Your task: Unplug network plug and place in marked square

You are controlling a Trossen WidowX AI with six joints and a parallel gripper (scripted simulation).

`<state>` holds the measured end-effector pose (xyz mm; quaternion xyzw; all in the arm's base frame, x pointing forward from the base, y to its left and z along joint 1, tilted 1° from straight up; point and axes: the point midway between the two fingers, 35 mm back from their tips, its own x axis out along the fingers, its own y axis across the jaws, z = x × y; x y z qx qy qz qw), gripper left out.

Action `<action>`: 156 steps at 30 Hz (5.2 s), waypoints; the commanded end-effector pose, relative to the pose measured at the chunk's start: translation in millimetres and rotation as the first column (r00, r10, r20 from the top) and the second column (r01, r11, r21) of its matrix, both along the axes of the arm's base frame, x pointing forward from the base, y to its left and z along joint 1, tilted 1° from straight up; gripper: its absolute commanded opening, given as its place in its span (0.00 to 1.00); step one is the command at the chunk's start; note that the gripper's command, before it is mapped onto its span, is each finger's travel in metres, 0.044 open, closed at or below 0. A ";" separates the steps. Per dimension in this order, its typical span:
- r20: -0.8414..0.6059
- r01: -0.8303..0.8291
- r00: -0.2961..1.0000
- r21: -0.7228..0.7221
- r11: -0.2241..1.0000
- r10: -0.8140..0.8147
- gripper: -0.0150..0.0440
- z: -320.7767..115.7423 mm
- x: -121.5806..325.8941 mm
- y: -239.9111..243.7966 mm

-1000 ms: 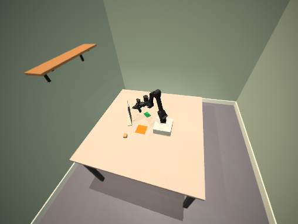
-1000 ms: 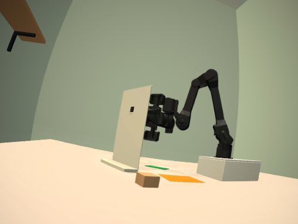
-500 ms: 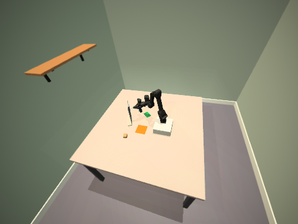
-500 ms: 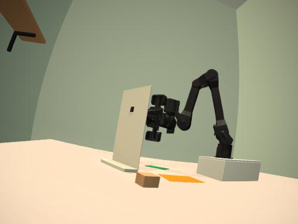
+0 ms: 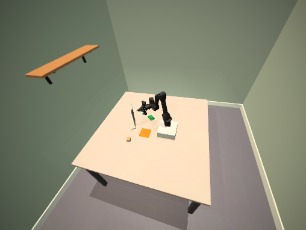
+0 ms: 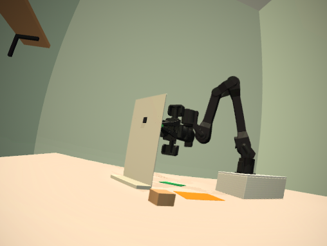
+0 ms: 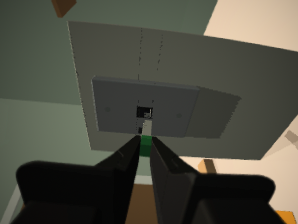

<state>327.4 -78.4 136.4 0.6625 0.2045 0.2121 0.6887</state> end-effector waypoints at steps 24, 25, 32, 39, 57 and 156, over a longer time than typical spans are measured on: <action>-0.002 -0.001 1.000 -0.002 1.000 0.001 0.25 -1.3 -17.4 -7.8; -0.002 -0.001 1.000 -0.002 1.000 0.001 0.25 -1.3 -17.9 -8.1; 0.000 0.000 1.000 -0.002 1.000 0.000 0.25 0.0 -18.4 -9.5; -0.001 0.000 1.000 -0.003 1.000 0.000 0.25 13.1 -22.3 -10.8; -0.003 0.000 1.000 -0.002 1.000 0.000 0.25 49.8 -37.5 -9.7; -0.665 -0.320 0.740 -0.474 0.820 -0.096 0.25 -111.2 -80.7 160.5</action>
